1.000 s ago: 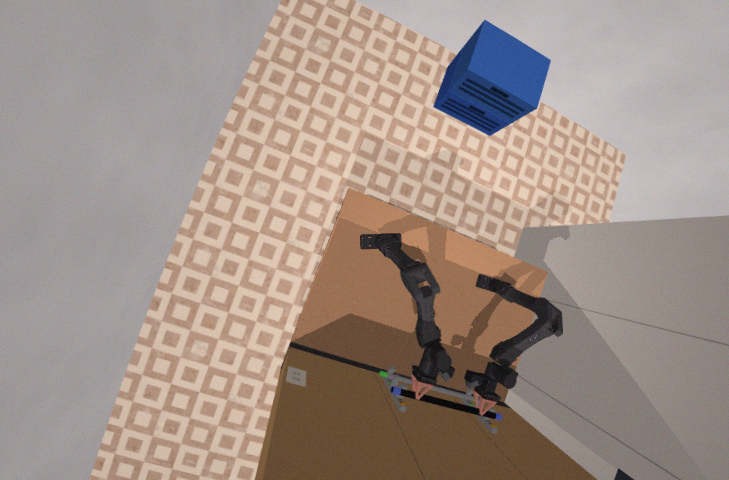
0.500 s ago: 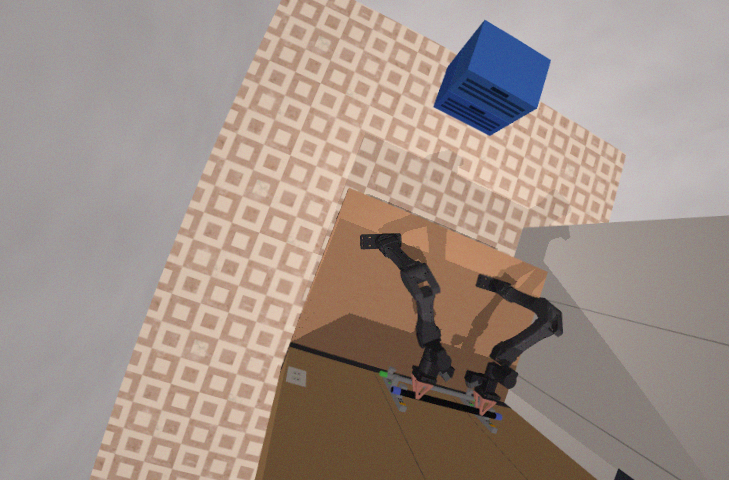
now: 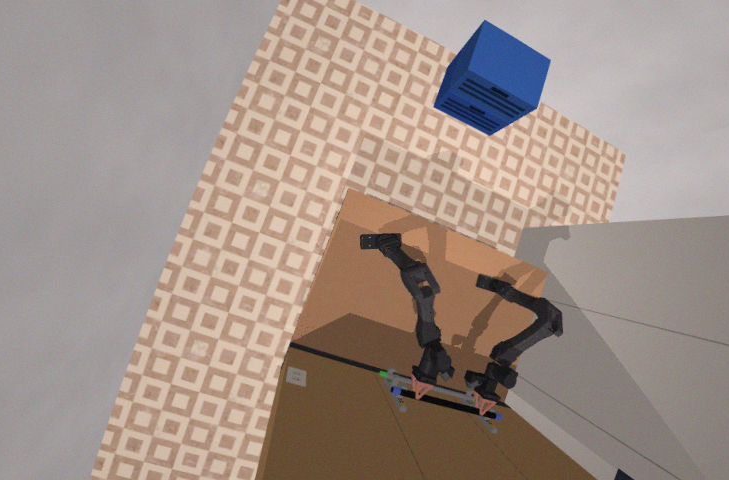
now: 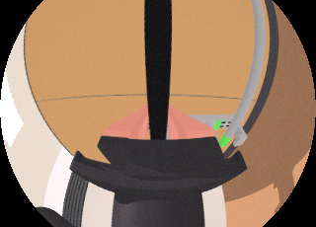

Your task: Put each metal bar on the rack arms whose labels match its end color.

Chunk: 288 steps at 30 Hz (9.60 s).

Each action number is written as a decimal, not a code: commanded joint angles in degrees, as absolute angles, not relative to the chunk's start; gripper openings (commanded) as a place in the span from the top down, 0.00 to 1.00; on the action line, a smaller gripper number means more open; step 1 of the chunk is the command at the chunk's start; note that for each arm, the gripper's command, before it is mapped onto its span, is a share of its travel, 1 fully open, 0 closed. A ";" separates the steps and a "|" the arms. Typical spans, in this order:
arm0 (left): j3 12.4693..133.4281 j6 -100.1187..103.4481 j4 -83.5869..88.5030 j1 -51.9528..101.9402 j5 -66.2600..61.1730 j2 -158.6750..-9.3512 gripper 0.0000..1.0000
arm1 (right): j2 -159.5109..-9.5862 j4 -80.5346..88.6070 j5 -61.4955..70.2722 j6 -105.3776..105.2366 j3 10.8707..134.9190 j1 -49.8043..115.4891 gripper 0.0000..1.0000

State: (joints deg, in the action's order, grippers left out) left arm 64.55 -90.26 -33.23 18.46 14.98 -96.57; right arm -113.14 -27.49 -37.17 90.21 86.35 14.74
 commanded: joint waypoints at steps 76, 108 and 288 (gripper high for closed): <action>74.99 -90.04 -21.26 17.47 14.16 -96.09 1.00 | -113.54 -16.29 -36.37 89.96 97.27 13.73 1.00; 77.52 -90.03 -18.44 17.47 14.17 -95.84 1.00 | -113.52 -14.69 -36.40 89.94 98.79 13.74 1.00; 54.45 -90.04 -39.69 18.83 15.47 -94.08 1.00 | -111.50 -35.39 -39.06 89.89 76.06 16.39 1.00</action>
State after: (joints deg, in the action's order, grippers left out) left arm 51.99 -89.38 -40.18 19.66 15.70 -94.11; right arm -111.31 -35.29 -39.48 88.77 73.71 17.10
